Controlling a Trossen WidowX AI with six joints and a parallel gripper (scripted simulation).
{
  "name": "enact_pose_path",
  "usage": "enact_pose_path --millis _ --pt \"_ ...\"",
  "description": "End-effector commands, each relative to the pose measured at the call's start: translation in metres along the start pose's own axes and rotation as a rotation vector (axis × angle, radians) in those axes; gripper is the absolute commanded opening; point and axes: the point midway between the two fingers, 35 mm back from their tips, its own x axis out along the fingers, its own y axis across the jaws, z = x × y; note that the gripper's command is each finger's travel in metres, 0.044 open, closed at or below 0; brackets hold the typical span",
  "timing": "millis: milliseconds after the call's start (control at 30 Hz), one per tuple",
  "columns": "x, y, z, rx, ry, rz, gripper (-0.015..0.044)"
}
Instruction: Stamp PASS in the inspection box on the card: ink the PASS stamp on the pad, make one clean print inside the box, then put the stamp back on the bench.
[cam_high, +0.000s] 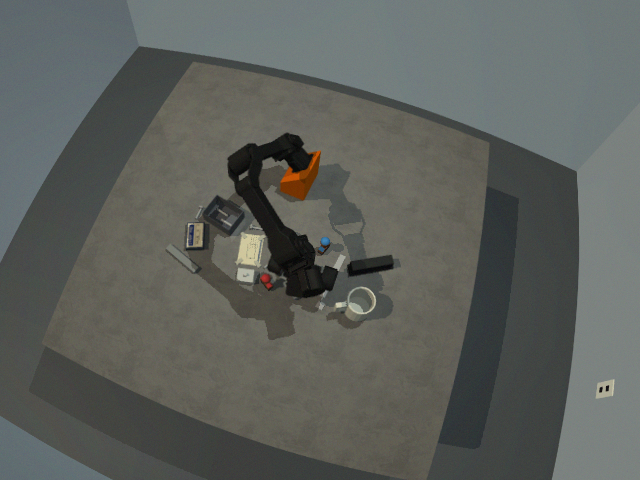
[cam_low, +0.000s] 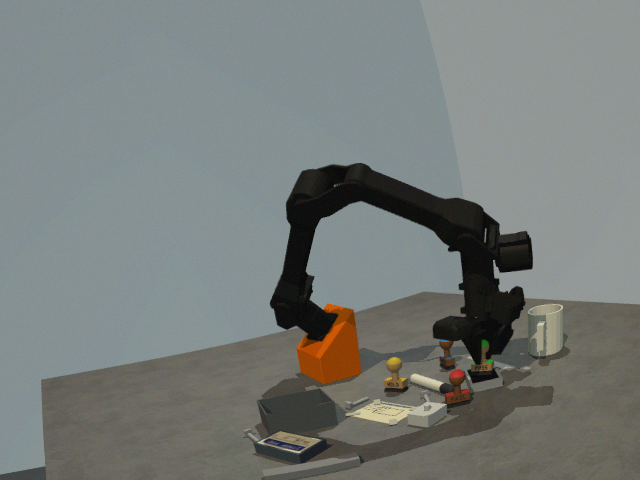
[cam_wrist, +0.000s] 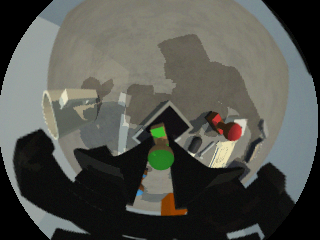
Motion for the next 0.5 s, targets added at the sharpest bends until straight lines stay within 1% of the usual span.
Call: enact_pose_path --millis 0,467 --pt "0.0015 -0.0005 0.0004 -0.003 -0.003 -0.004 0.0000" --pt "0.0036 -0.0006 0.0004 -0.003 -0.003 -0.005 0.0000"
